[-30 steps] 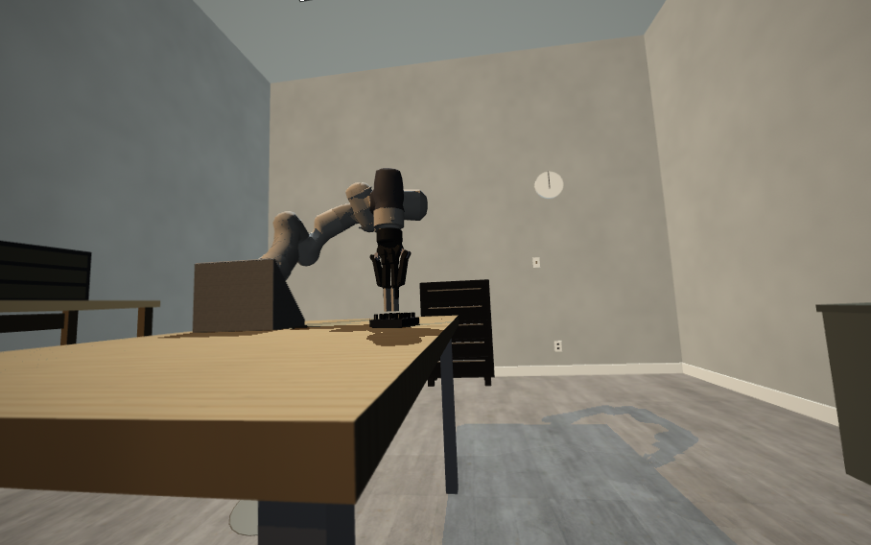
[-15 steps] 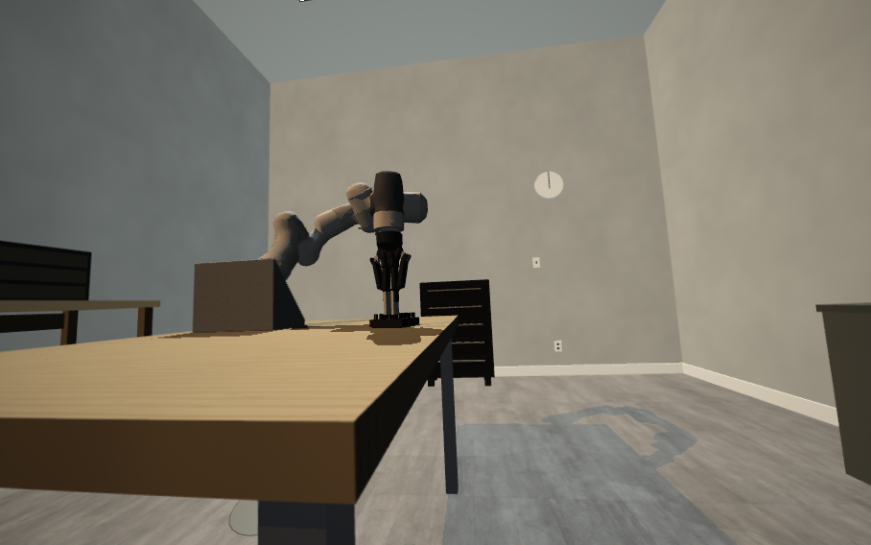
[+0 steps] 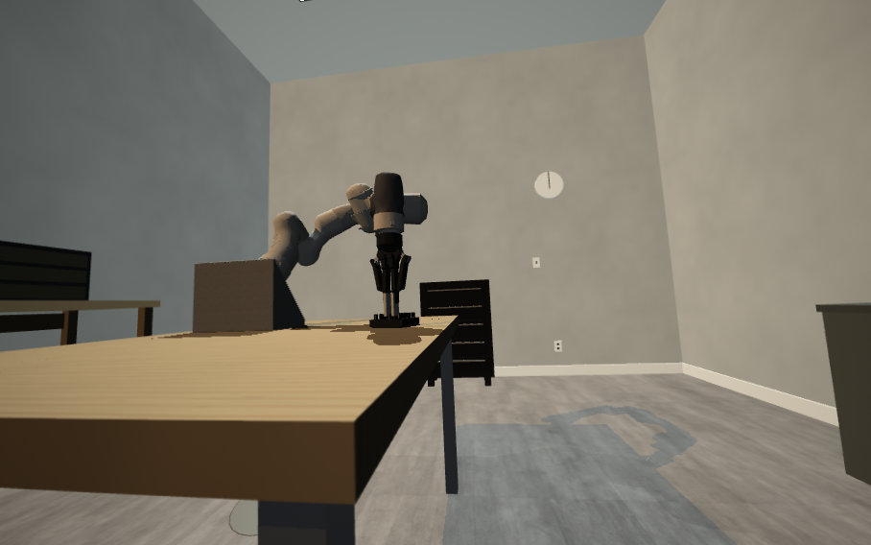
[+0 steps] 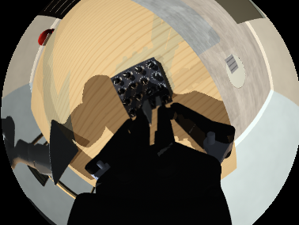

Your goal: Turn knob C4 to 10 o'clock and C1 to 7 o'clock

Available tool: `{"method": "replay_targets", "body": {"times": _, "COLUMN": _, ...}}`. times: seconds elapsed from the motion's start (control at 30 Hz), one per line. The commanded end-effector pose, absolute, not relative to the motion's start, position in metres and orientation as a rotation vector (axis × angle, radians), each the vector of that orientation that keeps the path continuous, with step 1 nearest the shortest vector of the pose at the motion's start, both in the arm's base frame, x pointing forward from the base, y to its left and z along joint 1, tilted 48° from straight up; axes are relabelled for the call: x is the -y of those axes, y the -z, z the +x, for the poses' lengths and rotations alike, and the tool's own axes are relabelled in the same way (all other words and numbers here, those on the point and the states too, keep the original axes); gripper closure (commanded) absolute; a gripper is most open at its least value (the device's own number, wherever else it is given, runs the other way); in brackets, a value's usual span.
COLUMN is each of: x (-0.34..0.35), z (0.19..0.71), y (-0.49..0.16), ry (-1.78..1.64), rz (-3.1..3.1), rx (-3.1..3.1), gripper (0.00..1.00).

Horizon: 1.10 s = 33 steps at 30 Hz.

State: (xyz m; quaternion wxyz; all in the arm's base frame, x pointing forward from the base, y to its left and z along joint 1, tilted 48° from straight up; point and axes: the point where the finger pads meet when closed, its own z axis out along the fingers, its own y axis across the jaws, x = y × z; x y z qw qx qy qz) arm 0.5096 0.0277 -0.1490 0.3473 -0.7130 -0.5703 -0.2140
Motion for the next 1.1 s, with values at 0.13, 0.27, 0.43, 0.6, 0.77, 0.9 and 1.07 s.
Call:
{"method": "replay_targets", "body": {"times": 0.13, "x": -0.029, "z": 0.5088, "y": 0.1507, "ry": 0.556, "rz": -1.848, "rx": 1.481, "gripper": 0.88}}
{"method": "replay_targets", "body": {"times": 0.27, "x": -0.029, "z": 0.5088, "y": 0.1507, "ry": 0.556, "rz": -1.848, "rx": 1.481, "gripper": 0.88}}
{"method": "replay_targets", "body": {"times": 0.43, "x": -0.029, "z": 0.5088, "y": 0.1507, "ry": 0.556, "rz": -1.848, "rx": 1.481, "gripper": 0.88}}
{"method": "replay_targets", "body": {"times": 0.6, "x": -0.029, "z": 0.5088, "y": 0.1507, "ry": 0.556, "rz": -1.848, "rx": 1.481, "gripper": 0.88}}
{"method": "replay_targets", "body": {"times": 0.77, "x": -0.029, "z": 0.5088, "y": 0.1507, "ry": 0.556, "rz": -1.848, "rx": 1.481, "gripper": 0.88}}
{"method": "replay_targets", "body": {"times": 0.9, "x": -0.029, "z": 0.5088, "y": 0.1507, "ry": 0.556, "rz": -1.848, "rx": 1.481, "gripper": 0.88}}
{"method": "replay_targets", "body": {"times": 1.07, "x": -0.029, "z": 0.5088, "y": 0.1507, "ry": 0.556, "rz": -1.848, "rx": 1.481, "gripper": 0.95}}
